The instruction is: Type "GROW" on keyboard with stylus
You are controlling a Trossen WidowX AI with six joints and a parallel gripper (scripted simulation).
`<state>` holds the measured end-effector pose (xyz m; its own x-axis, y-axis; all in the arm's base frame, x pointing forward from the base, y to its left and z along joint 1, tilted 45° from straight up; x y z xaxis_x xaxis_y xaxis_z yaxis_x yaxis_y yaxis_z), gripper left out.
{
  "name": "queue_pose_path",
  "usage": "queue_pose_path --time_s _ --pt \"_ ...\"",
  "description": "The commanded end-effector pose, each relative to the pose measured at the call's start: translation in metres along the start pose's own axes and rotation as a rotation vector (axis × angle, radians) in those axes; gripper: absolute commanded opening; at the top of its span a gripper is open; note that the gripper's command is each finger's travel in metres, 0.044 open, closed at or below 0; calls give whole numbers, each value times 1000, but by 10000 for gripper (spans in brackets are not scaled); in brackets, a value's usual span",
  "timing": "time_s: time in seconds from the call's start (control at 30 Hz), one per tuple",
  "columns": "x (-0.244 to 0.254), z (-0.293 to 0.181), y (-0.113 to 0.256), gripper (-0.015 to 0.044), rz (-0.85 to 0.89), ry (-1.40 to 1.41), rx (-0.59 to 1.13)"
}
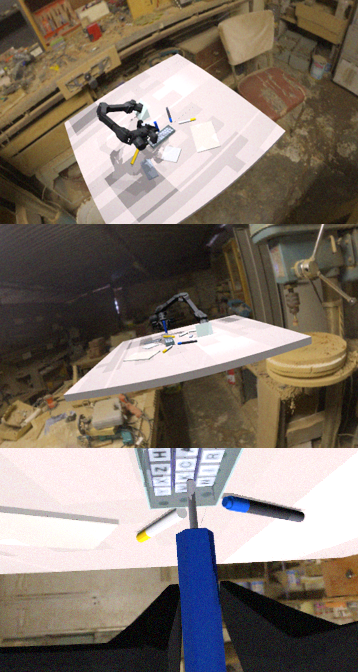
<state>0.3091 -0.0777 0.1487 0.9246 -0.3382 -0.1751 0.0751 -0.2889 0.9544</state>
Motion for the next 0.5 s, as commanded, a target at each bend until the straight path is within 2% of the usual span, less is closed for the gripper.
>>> queue_pose_path --time_s 0.0,0.27,0.47 --pt "7 5 10 0 0 0 -4" --pt "18 15 33 0 1 -2 -3" --pt "20 24 29 0 1 -2 -4"
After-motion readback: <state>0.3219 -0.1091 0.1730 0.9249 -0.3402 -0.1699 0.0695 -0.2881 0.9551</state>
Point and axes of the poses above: the point midway between the two fingers, 35 mm back from their tips, its own y axis back along the fingers, its own x axis across the jaws, z = x × y, the point moved 9 cm from there along y, back along the fingers, and after that the axes turned 12 degrees about -y, right-handed, at the moved point
